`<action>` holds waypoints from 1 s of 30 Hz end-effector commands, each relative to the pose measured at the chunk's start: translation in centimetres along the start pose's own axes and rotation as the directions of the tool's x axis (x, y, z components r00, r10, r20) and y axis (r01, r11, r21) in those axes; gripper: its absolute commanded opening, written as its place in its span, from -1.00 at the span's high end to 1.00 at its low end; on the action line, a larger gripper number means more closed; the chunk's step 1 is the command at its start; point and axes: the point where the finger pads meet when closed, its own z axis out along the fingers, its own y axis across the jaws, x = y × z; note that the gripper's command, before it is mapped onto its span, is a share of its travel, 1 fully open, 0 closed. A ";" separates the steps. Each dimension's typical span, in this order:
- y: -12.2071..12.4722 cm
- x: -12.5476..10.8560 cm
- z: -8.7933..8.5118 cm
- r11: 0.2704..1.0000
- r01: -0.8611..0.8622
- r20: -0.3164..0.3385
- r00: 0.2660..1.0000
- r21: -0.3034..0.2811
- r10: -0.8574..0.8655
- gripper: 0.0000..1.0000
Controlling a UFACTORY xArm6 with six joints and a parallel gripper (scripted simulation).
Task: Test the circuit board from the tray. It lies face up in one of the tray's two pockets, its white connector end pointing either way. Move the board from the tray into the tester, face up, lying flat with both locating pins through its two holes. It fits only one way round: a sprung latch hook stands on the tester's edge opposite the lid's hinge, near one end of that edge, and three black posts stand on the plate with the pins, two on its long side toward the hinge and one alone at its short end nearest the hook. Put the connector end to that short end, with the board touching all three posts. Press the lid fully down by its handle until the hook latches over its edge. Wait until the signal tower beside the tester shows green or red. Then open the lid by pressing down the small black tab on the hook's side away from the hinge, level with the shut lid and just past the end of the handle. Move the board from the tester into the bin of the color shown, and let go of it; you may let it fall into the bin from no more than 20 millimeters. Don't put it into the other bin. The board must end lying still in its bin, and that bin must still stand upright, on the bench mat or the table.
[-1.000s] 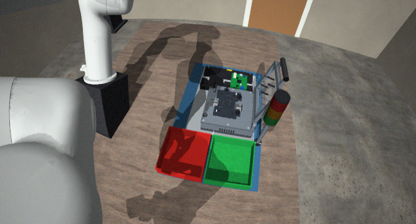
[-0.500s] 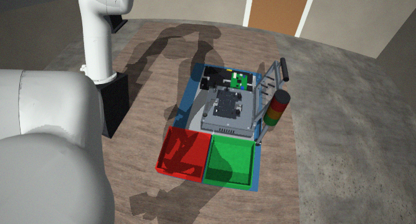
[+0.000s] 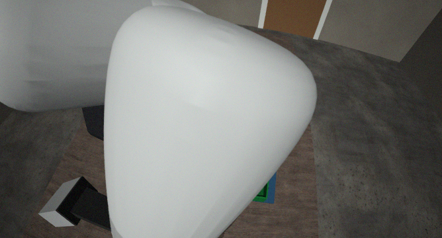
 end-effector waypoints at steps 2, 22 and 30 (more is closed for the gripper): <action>2.1 -2.4 -2.8 0.993 -0.118 0.027 0.993 0.006 0.118 -1.00; 13.4 -10.3 -12.2 0.853 -0.512 0.100 0.848 -0.101 0.521 -1.00; 18.2 -12.3 -15.4 0.765 -0.624 0.095 0.762 -0.159 0.641 -1.00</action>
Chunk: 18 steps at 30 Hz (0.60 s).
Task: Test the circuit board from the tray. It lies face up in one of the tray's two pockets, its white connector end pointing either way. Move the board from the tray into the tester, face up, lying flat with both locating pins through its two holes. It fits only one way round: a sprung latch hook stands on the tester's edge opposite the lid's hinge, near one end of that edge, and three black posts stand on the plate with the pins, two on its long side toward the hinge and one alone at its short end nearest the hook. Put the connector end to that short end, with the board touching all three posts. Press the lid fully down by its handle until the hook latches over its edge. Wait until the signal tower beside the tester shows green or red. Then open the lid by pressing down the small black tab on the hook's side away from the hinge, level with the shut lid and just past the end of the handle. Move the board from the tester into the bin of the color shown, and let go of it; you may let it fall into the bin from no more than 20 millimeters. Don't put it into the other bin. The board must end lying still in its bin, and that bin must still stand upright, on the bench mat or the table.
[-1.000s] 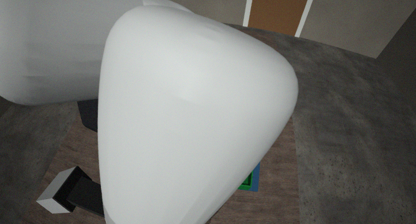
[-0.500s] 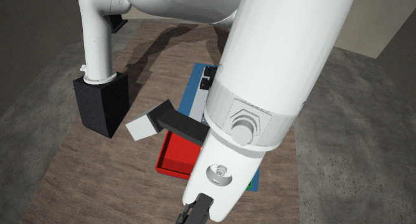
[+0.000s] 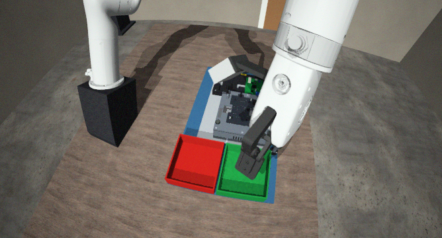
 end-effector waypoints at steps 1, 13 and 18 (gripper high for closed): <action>3.8 0.5 -2.1 0.994 -0.104 0.018 0.994 -0.024 0.105 -1.00; 11.2 2.8 -5.5 0.949 -0.299 0.000 0.954 -0.095 0.300 -1.00; 15.6 4.9 -7.6 0.902 -0.410 -0.031 0.912 -0.134 0.410 -1.00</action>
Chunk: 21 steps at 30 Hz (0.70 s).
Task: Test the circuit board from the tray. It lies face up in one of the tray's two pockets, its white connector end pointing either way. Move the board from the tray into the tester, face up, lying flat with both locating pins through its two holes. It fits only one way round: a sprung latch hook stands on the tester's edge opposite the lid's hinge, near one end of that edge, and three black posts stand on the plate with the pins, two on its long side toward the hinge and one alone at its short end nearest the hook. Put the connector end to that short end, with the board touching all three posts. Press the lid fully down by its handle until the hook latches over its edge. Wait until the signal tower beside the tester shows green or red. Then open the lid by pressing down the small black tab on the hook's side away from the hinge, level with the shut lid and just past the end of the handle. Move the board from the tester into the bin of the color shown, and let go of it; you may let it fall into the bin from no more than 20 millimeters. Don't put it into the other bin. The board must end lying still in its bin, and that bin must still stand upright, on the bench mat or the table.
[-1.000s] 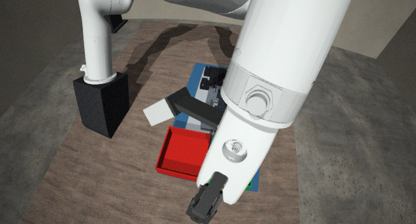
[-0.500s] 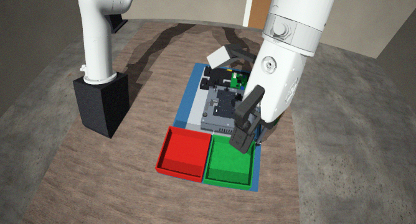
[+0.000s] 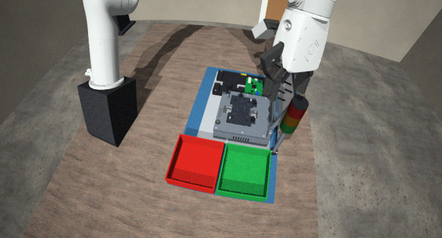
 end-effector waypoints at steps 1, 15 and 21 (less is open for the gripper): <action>3.0 2.7 -1.6 0.994 -0.101 -0.004 0.995 -0.031 0.101 -1.00; 9.7 11.3 -4.9 0.932 -0.351 -0.097 0.934 -0.088 0.343 -1.00; 12.0 15.5 -6.4 0.887 -0.452 -0.152 0.887 -0.091 0.436 -1.00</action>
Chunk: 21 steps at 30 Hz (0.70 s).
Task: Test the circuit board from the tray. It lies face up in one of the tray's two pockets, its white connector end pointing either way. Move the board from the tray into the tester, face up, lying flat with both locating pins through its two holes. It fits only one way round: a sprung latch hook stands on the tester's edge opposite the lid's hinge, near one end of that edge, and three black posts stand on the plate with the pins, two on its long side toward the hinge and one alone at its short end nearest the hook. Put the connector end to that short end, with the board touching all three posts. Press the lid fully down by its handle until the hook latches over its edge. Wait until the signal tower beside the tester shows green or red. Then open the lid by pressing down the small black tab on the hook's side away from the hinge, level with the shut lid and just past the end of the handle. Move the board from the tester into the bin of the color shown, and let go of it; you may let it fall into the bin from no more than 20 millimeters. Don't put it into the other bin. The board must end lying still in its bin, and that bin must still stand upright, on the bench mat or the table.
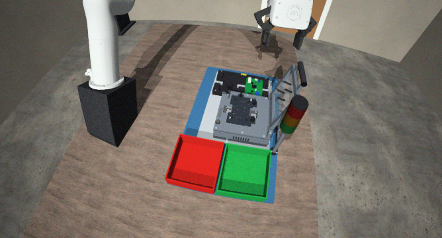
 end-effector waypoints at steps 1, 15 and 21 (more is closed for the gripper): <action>0.7 4.2 -0.9 0.995 -0.100 -0.031 0.995 -0.018 0.099 -1.00; 0.7 13.5 -2.5 0.955 -0.298 -0.130 0.947 -0.001 0.295 -1.00; 0.6 14.1 -2.7 0.951 -0.310 -0.136 0.942 0.002 0.307 -1.00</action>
